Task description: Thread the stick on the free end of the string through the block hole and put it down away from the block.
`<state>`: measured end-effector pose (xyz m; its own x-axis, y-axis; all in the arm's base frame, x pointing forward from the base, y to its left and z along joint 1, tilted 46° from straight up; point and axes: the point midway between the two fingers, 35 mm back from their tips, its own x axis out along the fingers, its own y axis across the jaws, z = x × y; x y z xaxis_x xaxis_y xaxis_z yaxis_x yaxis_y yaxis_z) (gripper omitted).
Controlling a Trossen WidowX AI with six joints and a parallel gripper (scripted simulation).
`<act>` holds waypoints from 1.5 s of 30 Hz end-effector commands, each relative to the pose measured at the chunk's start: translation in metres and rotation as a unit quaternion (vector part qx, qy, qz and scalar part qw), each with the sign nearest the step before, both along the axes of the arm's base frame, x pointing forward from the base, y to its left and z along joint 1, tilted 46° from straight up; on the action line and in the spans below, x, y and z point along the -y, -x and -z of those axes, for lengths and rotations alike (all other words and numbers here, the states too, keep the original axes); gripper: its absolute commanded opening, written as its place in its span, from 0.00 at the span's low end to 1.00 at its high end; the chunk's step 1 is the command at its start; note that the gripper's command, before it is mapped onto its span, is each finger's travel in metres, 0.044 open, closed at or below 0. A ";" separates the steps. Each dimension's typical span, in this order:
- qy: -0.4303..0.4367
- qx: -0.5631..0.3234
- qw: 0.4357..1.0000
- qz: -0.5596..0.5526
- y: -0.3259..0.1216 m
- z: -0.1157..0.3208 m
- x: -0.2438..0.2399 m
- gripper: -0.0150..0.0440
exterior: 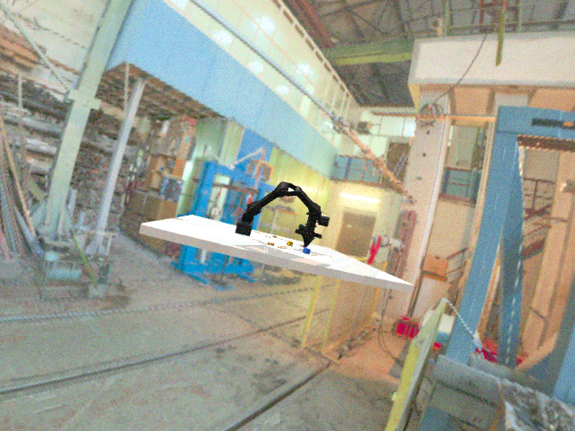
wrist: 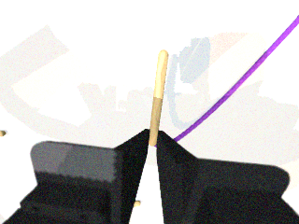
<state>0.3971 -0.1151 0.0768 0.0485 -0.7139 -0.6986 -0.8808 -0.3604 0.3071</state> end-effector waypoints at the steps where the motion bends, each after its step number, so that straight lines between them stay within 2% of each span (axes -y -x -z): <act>1: 0.001 -0.001 1.000 -0.001 0.005 0.002 0.003 0.25; 16: 0.001 -0.002 1.000 -0.001 0.015 0.009 0.008 0.25; 45: 0.000 -0.003 1.000 -0.001 0.032 0.033 -0.014 0.25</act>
<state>0.3676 -0.1032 0.0465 0.0464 -0.7123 -0.7003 -0.8756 -0.3664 0.3147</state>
